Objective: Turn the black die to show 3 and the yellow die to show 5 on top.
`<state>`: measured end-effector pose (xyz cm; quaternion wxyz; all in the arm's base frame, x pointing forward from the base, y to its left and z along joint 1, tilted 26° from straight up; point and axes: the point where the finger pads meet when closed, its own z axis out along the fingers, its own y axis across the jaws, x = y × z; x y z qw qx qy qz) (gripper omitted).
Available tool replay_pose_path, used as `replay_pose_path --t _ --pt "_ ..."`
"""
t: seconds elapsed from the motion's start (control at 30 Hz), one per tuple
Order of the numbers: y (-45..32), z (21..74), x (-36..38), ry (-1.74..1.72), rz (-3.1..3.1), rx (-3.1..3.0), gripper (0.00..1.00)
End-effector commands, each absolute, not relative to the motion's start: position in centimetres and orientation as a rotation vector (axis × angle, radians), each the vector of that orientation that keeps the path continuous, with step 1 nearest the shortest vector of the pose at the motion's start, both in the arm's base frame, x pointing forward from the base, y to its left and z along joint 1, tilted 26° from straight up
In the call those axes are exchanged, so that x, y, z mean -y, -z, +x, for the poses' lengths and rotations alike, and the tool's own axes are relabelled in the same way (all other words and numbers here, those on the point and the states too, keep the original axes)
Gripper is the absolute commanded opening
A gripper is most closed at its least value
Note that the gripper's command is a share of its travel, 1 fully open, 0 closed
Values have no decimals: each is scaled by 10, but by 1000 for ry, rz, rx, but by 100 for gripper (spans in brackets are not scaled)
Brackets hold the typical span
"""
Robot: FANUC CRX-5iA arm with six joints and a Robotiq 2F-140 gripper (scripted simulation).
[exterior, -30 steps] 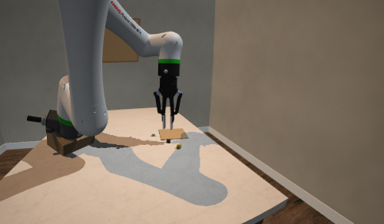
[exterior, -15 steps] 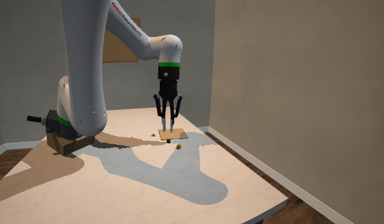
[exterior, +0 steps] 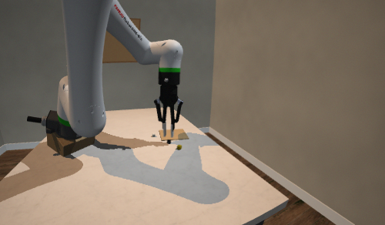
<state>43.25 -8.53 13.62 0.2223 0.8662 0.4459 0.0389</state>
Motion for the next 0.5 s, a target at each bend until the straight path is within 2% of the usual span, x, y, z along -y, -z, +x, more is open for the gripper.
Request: replay_pose_path --t 0.0,0.47 --pt "-134 434 86 -108 2392 -1232 19" --pt "-124 437 90 -108 2392 -1232 19"
